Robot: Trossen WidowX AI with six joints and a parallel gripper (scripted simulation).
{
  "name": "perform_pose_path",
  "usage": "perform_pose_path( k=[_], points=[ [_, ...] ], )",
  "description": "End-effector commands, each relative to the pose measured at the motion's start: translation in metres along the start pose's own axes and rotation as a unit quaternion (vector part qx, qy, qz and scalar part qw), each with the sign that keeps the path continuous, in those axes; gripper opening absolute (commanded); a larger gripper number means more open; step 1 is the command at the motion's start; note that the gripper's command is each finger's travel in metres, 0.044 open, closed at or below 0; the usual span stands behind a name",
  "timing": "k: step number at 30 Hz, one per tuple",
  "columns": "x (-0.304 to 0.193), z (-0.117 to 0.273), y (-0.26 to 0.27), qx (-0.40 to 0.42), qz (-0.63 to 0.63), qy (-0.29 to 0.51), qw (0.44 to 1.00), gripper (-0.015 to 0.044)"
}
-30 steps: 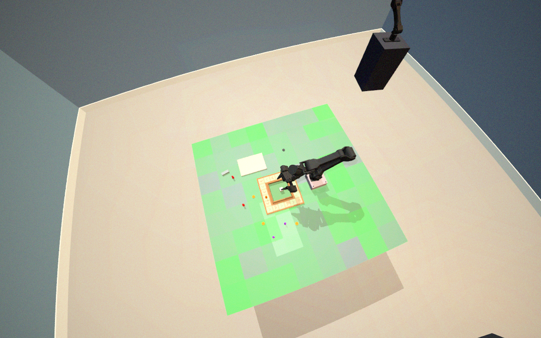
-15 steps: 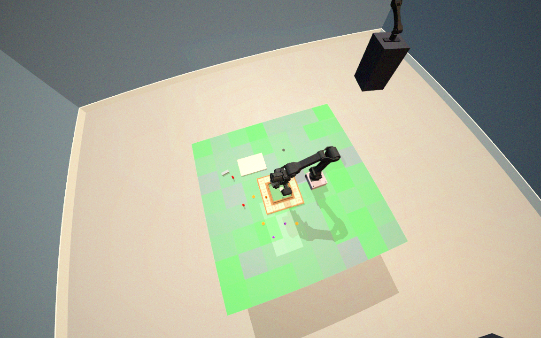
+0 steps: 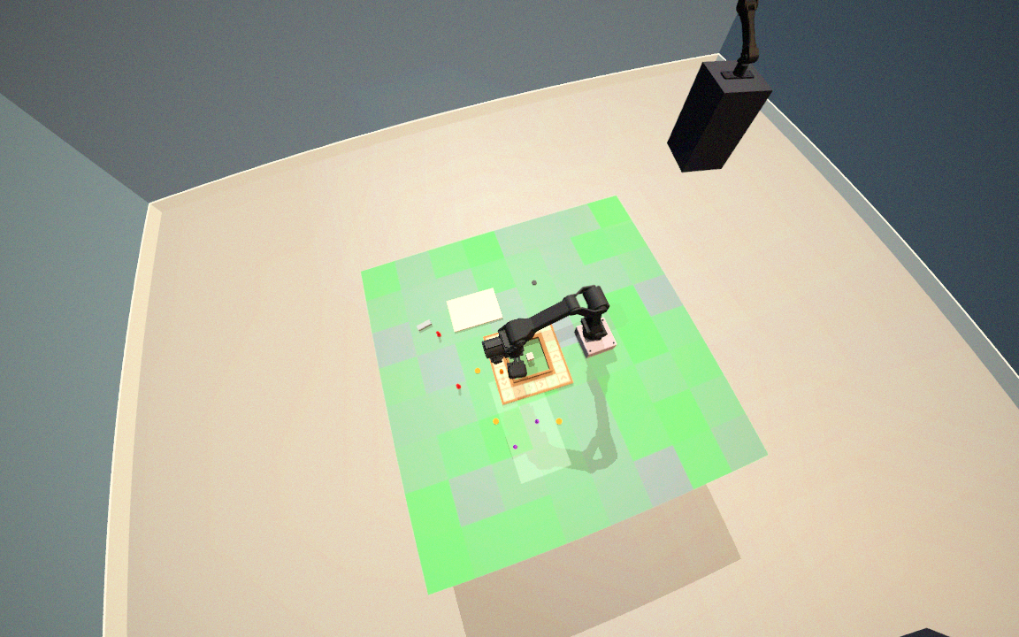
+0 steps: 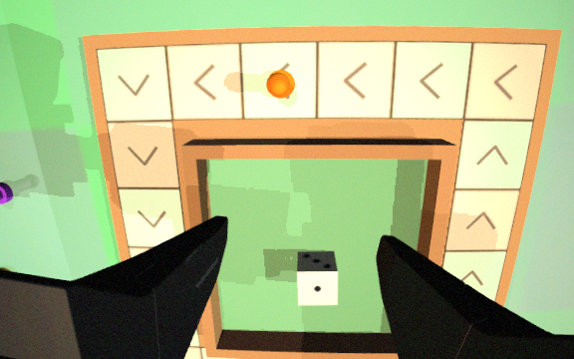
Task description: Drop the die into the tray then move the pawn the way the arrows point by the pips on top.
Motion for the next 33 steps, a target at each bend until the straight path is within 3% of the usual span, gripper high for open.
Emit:
perform_pose_path(
  k=[1,5,33],
  points=[
    [0.033,-0.019,0.014,-0.008,-0.052,0.02,0.998,0.02],
    [0.056,-0.034,0.024,-0.012,-0.09,0.028,0.995,0.02],
    [0.051,-0.073,0.025,-0.012,-0.09,0.028,0.995,0.02]
  ],
)
Point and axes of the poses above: the point midway between the two fingers, 35 mm back from their tips, its own z axis back along the fingers, its own y axis across the jaws, x = y × z, the point moved 9 cm from there along z, back along the fingers, and after that the axes turned 4 degrees about -z, right-handed, at the moved point
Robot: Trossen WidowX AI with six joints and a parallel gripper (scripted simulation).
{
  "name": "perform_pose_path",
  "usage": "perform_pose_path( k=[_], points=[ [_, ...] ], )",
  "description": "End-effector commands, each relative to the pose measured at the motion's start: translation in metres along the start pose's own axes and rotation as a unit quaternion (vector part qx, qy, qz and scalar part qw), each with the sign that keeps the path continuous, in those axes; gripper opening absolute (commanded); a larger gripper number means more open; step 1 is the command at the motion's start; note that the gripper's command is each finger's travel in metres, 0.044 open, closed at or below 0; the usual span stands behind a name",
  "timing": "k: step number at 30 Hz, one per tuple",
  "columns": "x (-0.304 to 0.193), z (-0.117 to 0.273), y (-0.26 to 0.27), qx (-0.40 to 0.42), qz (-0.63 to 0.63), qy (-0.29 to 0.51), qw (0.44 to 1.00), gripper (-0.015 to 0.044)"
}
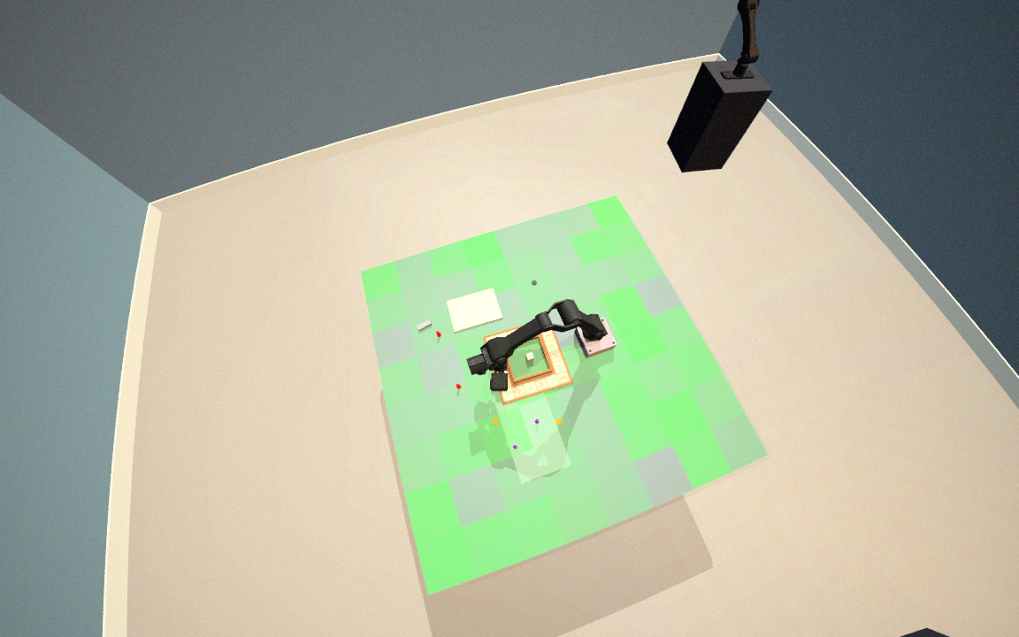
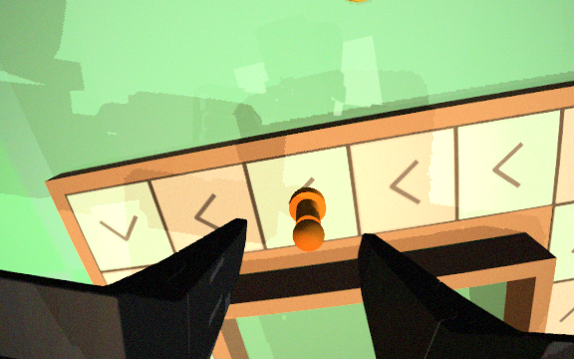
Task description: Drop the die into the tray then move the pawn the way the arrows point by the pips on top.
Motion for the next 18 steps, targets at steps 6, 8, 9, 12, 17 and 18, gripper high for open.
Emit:
perform_pose_path(
  k=[6,8,9,12,17,18],
  points=[
    [-0.001,-0.018,-0.001,-0.004,-0.002,0.003,1.0,0.02],
    [-0.001,-0.021,-0.001,-0.004,-0.002,0.003,1.0,0.02],
    [-0.001,-0.022,-0.001,-0.004,-0.002,0.003,1.0,0.02],
    [-0.001,-0.025,-0.001,-0.004,-0.002,0.003,1.0,0.02],
    [-0.001,-0.025,-0.001,-0.004,-0.002,0.003,1.0,0.0069],
    [-0.001,-0.025,-0.001,-0.004,-0.002,0.003,1.0,0.0062]
  ],
)
Point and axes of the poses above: the point midway between the two fingers, 35 mm back from their tips, its own z axis back along the fingers, its own y axis across the jaws, x = y × z, the point moved 9 cm from there along z, back along the fingers, and after that the axes turned 4 degrees about -z, right-handed, at the moved point
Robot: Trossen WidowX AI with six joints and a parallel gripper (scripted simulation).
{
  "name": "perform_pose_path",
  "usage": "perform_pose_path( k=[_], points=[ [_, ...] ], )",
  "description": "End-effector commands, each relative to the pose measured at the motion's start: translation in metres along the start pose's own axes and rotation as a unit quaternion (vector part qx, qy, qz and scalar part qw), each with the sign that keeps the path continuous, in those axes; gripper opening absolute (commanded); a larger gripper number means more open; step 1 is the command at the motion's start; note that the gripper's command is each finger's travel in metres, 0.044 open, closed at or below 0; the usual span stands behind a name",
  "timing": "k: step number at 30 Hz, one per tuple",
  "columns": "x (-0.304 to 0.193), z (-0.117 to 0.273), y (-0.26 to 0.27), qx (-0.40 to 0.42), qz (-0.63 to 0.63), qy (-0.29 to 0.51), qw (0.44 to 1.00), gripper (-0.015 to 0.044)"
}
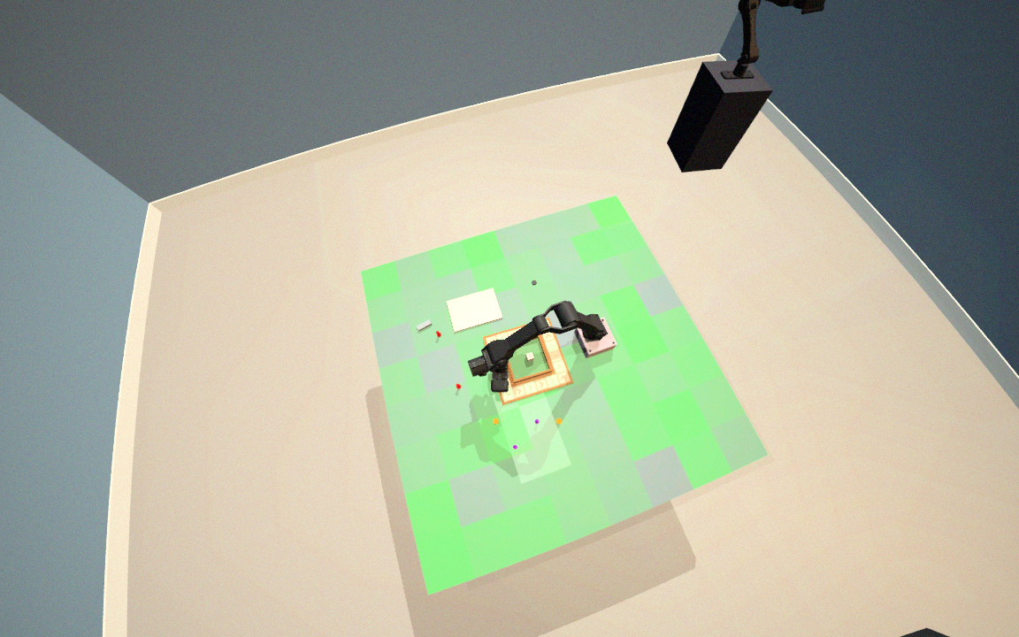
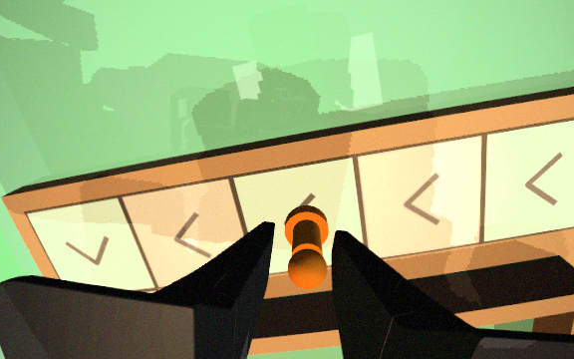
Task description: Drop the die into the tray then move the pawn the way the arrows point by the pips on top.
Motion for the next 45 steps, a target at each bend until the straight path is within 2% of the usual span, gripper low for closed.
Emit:
perform_pose_path(
  k=[1,9,12,33,37,45],
  points=[
    [0.0,-0.002,0.0,-0.003,-0.002,0.0,1.0,0.0055],
    [0.0,-0.002,0.0,-0.003,-0.002,0.0,1.0,0.0002],
    [0.001,0.002,0.0,-0.003,-0.002,0.0,1.0,0.0],
    [0.004,0.125,0.0,-0.003,-0.002,-0.001,1.0,0.0],
    [0.003,0.122,0.002,-0.003,-0.002,0.0,1.0,0.0],
    [-0.006,0.075,0.03,-0.002,-0.002,0.0,1.0,0.0]
  ],
)
Point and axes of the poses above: the point midway between the two fingers, 35 mm back from their tips, its own z axis back along the fingers, its own y axis across the jaws, x = y × z, the point moved 9 cm from there along z, back along the fingers, and after that the axes turned 4 degrees about -z, right-handed, at the moved point
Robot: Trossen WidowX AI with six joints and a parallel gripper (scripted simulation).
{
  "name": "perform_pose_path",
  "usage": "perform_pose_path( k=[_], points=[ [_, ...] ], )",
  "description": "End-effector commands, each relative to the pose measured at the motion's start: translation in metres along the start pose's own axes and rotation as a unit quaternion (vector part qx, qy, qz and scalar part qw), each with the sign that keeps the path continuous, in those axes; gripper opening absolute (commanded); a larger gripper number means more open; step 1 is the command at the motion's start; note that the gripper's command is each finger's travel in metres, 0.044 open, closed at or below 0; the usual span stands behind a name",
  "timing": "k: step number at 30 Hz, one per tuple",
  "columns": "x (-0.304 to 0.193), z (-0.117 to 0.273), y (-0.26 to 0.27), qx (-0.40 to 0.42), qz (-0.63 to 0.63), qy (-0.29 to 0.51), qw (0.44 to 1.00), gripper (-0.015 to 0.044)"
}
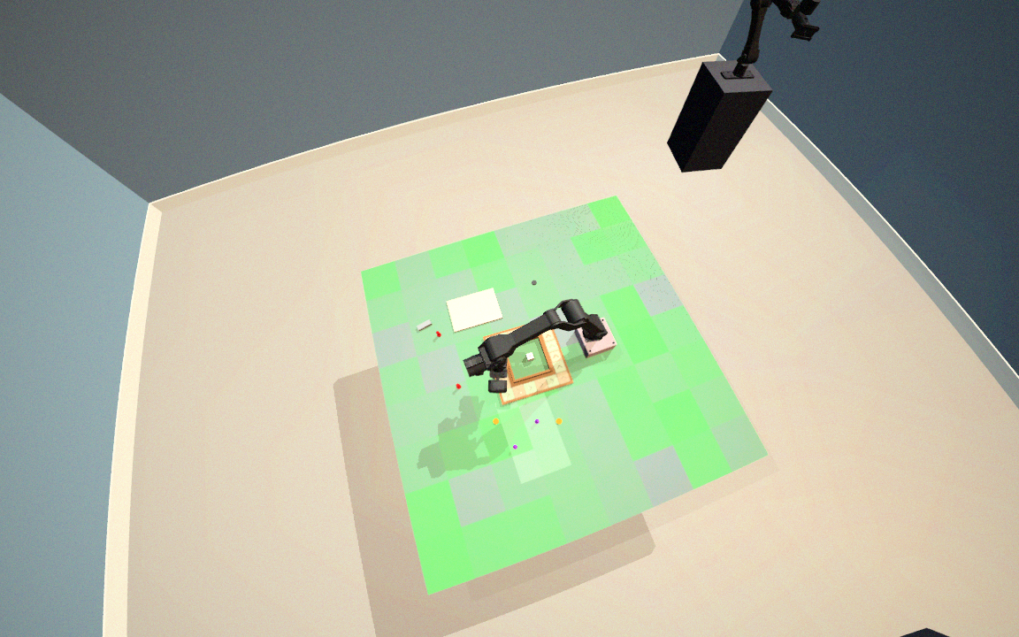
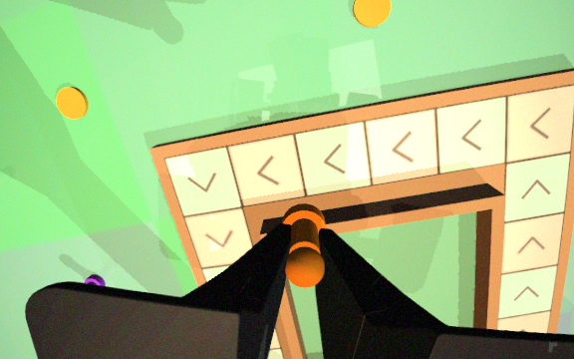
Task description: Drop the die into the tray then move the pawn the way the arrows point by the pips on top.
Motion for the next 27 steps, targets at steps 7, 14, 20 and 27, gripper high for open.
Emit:
perform_pose_path(
  k=[7,14,20,27],
  points=[
    [-0.015,-0.046,0.022,-0.005,0.0,0.007,1.0,0.0],
    [-0.015,-0.072,0.022,-0.005,0.0,0.007,1.0,0.0],
    [-0.015,-0.082,0.022,-0.005,0.0,0.007,1.0,0.0],
    [-0.015,-0.088,0.022,-0.005,0.0,0.007,1.0,0.0]
  ],
)
Point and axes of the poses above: the point midway between the two fingers, 35 mm back from their tips, its own z axis back along the fingers, its own y axis across the jaws, x = y × z, the point moved 9 cm from there along z, back along the fingers, and after that the axes turned 4 degrees about -z, right-handed, at the moved point
